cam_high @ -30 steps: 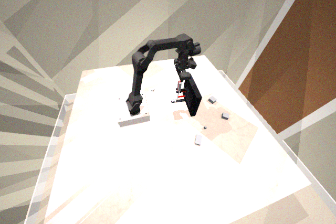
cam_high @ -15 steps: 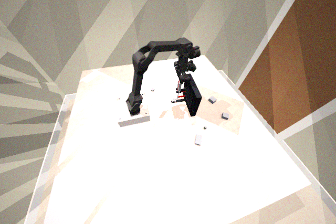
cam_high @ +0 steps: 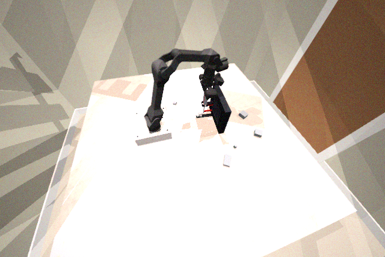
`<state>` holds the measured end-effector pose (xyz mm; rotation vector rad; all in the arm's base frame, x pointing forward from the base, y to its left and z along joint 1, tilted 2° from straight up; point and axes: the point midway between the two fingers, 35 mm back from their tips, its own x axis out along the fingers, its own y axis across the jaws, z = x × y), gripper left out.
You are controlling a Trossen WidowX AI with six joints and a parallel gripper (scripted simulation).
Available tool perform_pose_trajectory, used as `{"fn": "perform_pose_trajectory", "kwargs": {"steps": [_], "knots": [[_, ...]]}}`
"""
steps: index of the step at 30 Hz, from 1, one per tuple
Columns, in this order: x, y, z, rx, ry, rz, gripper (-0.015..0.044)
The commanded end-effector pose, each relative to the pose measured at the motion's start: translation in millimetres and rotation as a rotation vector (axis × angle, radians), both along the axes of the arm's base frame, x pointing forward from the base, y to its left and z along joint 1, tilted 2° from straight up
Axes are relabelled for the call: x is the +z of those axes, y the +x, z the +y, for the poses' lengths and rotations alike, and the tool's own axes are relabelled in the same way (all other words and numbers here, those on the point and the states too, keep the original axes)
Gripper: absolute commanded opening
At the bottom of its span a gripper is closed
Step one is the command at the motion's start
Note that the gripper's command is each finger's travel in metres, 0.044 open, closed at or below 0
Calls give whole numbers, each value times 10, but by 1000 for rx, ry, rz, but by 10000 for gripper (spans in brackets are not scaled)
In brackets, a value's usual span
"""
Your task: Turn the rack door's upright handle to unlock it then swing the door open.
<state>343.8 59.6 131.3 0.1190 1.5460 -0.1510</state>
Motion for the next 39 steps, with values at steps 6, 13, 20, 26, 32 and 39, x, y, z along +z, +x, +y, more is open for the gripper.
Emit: {"fn": "perform_pose_trajectory", "kwargs": {"steps": [6, 13, 20, 26, 32, 39], "knots": [[-173, -20, -12, -2, -3, 5, 296], [-246, -28, -16, -2, -3, 5, 270], [-246, -28, -16, -2, -3, 5, 105], [-246, -28, -16, -2, -3, 5, 65], [-246, -28, -16, -2, -3, 5, 25], [-246, -28, -16, 120, -5, 8, 24]]}}
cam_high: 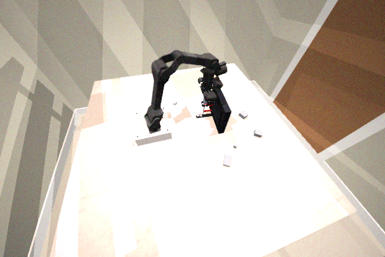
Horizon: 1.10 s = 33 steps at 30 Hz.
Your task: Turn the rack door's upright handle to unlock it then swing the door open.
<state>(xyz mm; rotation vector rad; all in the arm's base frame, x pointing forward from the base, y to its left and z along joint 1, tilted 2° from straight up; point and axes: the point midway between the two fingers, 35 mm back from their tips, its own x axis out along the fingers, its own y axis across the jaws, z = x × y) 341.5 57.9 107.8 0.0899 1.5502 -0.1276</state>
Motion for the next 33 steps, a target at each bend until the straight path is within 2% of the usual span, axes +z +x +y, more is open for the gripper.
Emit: {"fn": "perform_pose_trajectory", "kwargs": {"steps": [1, 33], "knots": [[-10, -4, 1, 135, -2, 6, 24], [-11, -5, 1, 1712, -25, 45, 24]]}}
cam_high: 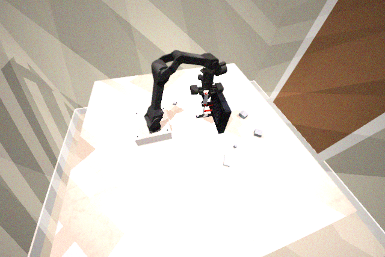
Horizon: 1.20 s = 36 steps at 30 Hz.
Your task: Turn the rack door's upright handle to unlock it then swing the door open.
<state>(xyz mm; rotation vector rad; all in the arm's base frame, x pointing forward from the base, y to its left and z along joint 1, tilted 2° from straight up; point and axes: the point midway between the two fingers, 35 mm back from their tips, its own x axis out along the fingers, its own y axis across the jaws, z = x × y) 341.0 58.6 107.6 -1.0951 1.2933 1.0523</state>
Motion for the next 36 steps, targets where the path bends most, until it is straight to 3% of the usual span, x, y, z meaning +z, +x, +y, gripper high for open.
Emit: {"fn": "perform_pose_trajectory", "kwargs": {"steps": [1, 5, 19, 29, 36], "knots": [[-9, 0, -6, 235, -7, 6, 24], [-9, 0, -6, 357, -9, 9, 24], [-9, 0, -6, 357, -9, 9, 24], [-9, 0, -6, 357, -9, 9, 286], [-10, -2, -8, 134, -6, 4, 296]]}}
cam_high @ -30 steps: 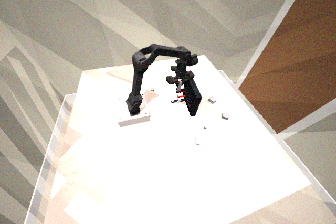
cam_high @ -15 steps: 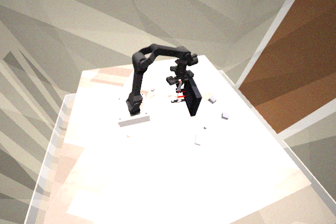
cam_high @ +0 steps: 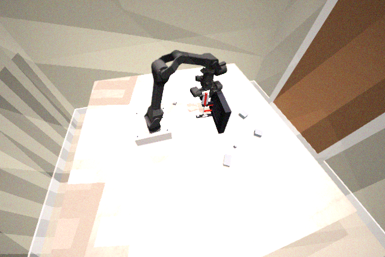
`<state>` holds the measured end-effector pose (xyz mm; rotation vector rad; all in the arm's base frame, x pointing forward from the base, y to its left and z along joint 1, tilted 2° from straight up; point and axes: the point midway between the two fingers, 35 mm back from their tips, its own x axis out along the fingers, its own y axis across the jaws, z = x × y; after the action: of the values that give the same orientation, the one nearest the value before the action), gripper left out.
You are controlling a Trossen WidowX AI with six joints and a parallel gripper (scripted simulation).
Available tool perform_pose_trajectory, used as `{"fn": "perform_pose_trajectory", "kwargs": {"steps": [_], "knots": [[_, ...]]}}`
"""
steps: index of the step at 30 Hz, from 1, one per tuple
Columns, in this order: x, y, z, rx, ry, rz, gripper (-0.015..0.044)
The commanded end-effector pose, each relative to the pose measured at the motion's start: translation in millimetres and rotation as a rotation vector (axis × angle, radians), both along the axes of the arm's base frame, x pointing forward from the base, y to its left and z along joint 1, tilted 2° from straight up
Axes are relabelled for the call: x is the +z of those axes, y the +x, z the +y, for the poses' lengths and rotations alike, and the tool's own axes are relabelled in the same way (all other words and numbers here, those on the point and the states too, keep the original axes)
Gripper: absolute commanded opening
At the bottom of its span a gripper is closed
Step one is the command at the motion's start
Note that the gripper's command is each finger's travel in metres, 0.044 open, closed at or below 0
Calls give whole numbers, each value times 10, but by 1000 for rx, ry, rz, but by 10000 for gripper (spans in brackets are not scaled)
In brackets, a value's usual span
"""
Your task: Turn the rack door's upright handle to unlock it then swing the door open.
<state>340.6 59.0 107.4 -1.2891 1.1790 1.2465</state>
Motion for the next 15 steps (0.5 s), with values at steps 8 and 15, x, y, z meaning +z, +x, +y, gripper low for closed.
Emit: {"fn": "perform_pose_trajectory", "kwargs": {"steps": [8, 15], "knots": [[-8, 2, -13, -523, 4, -13, 296], [-8, 2, -13, -870, 9, -21, 296]]}}
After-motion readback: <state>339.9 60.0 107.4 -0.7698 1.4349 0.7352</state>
